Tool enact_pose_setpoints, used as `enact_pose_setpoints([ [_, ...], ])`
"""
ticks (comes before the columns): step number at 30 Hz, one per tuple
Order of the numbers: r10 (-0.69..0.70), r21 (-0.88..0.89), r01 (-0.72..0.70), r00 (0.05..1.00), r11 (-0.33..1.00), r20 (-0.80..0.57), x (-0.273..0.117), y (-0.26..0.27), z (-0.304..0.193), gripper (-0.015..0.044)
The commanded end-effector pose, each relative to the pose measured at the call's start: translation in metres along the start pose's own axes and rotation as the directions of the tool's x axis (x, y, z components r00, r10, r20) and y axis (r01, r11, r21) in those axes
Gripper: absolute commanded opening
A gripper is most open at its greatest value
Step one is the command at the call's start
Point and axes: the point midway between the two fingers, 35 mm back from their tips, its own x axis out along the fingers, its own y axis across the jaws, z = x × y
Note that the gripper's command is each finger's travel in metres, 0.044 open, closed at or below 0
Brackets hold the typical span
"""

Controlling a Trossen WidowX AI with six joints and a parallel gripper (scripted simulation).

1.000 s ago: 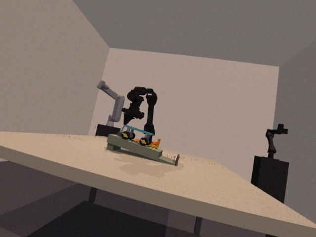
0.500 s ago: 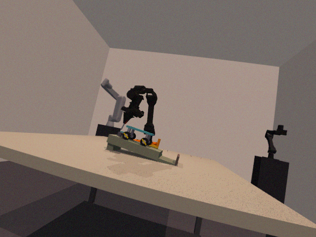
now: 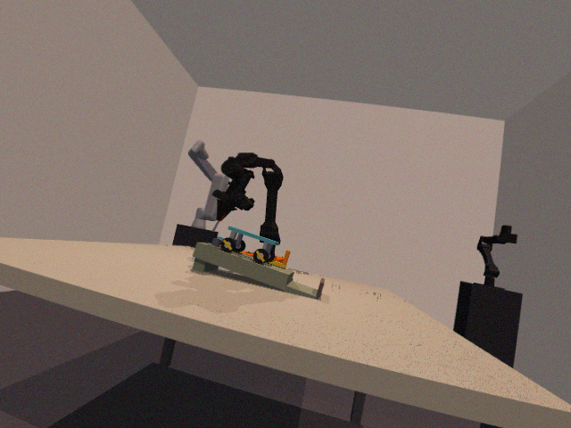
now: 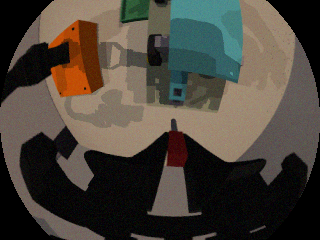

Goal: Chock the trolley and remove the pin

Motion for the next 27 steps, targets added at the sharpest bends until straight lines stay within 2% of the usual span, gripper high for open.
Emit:
enact_pose_setpoints([
  [1,-0.006,-0.003,0.006,1.000,1.000,-0.001,-0.001,0.002,-0.002,0.0000],
  [27,0.000,-0.005,0.000,1.000,1.000,-0.001,0.003,0.083,-0.003,0.0000],
])
